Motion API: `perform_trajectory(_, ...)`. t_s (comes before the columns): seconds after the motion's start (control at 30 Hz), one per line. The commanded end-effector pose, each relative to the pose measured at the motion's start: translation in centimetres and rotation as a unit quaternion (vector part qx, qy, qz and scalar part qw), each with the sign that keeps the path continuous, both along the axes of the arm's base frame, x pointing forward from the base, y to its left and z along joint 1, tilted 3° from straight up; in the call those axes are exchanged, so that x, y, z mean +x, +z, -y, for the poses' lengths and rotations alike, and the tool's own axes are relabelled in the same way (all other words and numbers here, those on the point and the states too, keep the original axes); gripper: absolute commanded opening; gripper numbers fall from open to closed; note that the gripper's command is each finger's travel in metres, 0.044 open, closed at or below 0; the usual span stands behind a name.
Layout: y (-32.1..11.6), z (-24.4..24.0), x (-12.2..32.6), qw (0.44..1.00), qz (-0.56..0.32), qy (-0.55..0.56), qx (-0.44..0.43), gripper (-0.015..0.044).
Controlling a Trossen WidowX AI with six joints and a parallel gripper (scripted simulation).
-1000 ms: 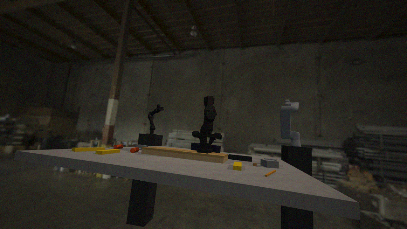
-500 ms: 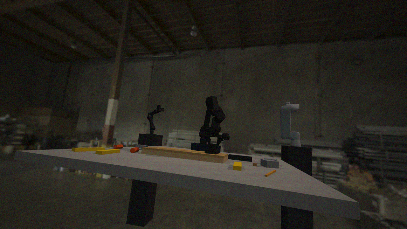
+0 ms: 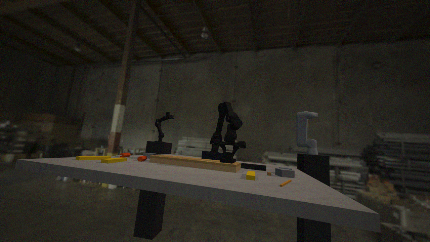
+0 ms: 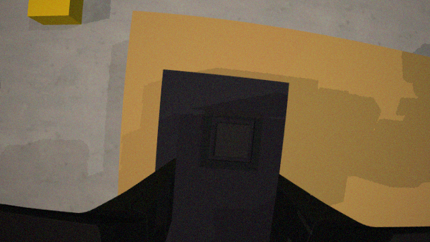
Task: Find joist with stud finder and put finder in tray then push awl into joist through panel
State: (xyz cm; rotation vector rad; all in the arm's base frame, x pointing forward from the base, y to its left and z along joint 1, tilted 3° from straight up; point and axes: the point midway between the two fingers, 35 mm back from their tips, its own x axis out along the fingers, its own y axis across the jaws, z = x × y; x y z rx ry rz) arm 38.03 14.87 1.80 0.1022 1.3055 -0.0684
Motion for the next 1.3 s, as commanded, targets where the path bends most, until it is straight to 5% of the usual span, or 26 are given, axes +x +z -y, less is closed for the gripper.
perform_trajectory(0.0,0.0,0.0,0.0,1.0,0.0,0.0,0.0,0.0)
perform_trajectory(1.27,-0.5,12.1,-1.2,1.0,-0.001,-0.003,-0.006,0.0)
